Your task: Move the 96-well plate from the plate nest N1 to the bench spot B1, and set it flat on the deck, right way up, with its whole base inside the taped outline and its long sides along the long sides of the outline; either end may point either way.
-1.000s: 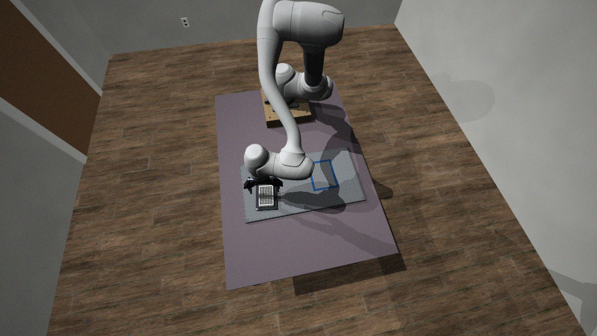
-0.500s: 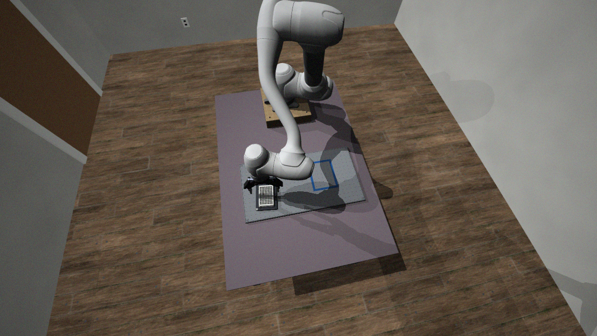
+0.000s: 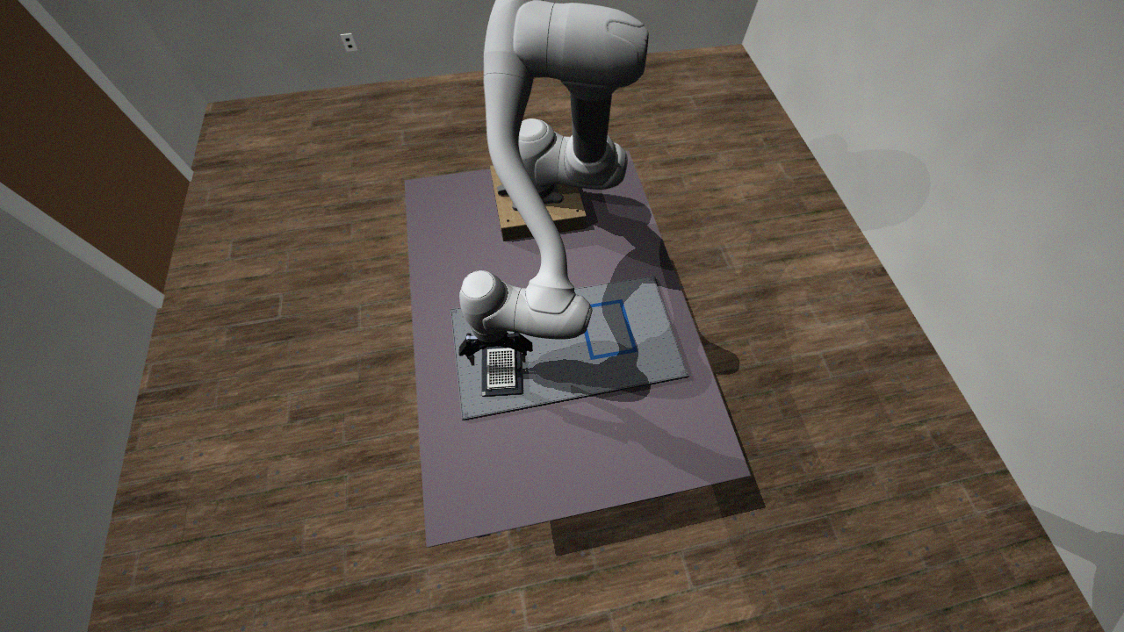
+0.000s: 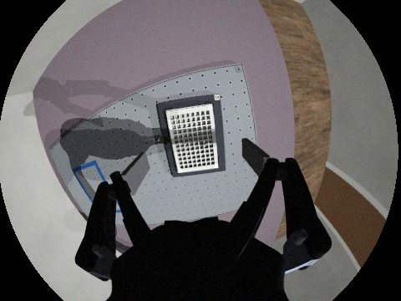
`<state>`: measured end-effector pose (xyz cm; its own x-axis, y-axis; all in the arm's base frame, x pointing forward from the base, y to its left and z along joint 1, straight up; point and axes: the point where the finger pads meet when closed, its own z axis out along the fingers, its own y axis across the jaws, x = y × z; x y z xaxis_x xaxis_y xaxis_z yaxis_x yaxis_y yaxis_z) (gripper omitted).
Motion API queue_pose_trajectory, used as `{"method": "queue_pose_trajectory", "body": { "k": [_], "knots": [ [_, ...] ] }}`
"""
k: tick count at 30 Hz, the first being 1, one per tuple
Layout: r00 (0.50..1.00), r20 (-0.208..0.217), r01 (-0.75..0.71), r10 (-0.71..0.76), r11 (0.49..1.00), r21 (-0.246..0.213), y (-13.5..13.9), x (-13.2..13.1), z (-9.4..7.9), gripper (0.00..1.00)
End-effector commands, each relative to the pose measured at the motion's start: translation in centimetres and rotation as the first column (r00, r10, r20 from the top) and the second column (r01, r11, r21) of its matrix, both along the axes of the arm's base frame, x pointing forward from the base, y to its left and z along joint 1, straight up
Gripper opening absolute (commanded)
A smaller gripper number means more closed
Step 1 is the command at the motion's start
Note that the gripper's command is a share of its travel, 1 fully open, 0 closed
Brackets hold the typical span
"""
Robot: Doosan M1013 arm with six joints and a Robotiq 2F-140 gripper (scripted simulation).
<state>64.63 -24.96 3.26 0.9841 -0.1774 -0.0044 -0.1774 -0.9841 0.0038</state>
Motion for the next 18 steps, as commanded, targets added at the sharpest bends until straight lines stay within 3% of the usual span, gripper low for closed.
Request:
{"method": "queue_pose_trajectory", "body": {
  "k": [1,18],
  "knots": [
    [1.0,0.001,0.002,-0.002,1.0,0.004,0.1,0.0,-0.8,1.0],
    [1.0,0.001,0.002,-0.002,1.0,0.004,0.1,-0.1,-3.3,1.0]
  ]
}}
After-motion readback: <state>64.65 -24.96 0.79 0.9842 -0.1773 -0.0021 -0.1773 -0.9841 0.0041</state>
